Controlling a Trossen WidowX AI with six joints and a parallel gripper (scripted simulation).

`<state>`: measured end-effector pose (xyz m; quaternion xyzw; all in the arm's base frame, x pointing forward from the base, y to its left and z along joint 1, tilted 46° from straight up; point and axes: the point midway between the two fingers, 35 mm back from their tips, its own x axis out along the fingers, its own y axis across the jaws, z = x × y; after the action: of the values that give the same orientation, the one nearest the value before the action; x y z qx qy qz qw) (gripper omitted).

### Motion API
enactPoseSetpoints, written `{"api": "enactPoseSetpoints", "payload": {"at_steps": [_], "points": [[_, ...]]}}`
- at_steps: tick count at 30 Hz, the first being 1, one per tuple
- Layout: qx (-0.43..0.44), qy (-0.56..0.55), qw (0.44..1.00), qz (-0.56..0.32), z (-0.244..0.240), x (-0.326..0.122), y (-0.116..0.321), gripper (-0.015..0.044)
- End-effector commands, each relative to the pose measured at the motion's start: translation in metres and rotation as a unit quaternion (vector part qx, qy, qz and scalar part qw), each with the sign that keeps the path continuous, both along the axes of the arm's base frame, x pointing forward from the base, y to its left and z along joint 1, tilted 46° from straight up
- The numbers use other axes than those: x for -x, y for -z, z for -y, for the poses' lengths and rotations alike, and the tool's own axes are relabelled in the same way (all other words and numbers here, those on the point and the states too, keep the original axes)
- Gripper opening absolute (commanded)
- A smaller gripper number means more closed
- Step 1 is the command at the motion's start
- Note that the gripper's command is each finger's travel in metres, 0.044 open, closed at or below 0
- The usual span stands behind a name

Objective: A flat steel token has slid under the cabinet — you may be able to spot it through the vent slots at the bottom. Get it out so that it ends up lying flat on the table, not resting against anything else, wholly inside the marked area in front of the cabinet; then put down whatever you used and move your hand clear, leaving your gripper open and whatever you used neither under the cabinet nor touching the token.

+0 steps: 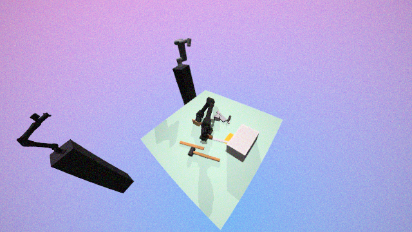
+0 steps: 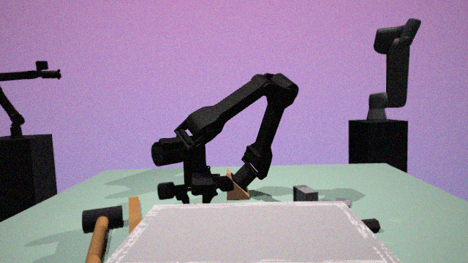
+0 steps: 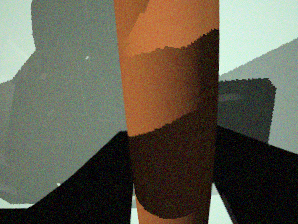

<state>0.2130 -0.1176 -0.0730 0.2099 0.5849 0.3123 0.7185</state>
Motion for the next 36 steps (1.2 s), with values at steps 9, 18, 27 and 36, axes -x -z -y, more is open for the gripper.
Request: {"api": "enactPoseSetpoints", "payload": {"at_steps": [9, 18, 27, 36], "points": [[0.000, 0.001, 1.000, 0.002, 0.011, 0.001, 0.010, 0.0000], [0.000, 0.000, 1.000, 0.003, 0.018, 0.002, 0.017, 0.0000], [0.001, 0.000, 1.000, 0.003, 0.025, 0.003, 0.024, 0.0000], [0.001, 0.000, 1.000, 0.003, 0.032, 0.005, 0.031, 0.0000]]}}
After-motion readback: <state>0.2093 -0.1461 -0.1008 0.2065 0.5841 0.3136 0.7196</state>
